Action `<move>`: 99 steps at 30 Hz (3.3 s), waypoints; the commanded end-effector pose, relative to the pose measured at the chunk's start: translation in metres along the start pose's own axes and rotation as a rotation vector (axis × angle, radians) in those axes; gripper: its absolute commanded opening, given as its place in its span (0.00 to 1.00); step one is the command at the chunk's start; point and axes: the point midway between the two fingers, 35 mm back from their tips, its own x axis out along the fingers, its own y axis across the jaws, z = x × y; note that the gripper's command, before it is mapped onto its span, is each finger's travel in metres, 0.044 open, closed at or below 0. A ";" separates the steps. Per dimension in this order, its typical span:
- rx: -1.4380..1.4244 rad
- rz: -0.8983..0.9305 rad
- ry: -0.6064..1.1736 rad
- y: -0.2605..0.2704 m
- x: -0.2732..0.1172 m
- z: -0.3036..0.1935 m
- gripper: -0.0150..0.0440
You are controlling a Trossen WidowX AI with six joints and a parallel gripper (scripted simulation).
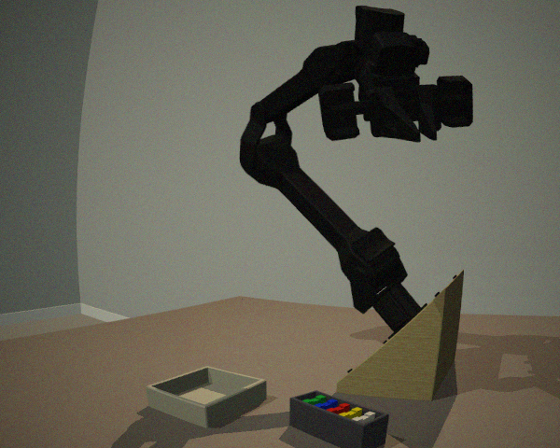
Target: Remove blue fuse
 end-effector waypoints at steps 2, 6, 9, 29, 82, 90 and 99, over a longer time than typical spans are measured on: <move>0.251 -0.172 0.285 -0.047 0.058 -0.053 0.38; 0.439 -0.312 0.485 -0.081 0.087 -0.100 0.38; 0.581 -0.431 0.636 -0.104 0.100 -0.140 0.38; 0.747 -0.589 0.821 -0.133 0.108 -0.194 0.38; 0.746 -0.590 0.821 -0.139 0.128 -0.224 0.38; 0.746 -0.590 0.821 -0.139 0.129 -0.226 0.38; 0.754 -0.590 0.818 -0.139 0.129 -0.224 0.30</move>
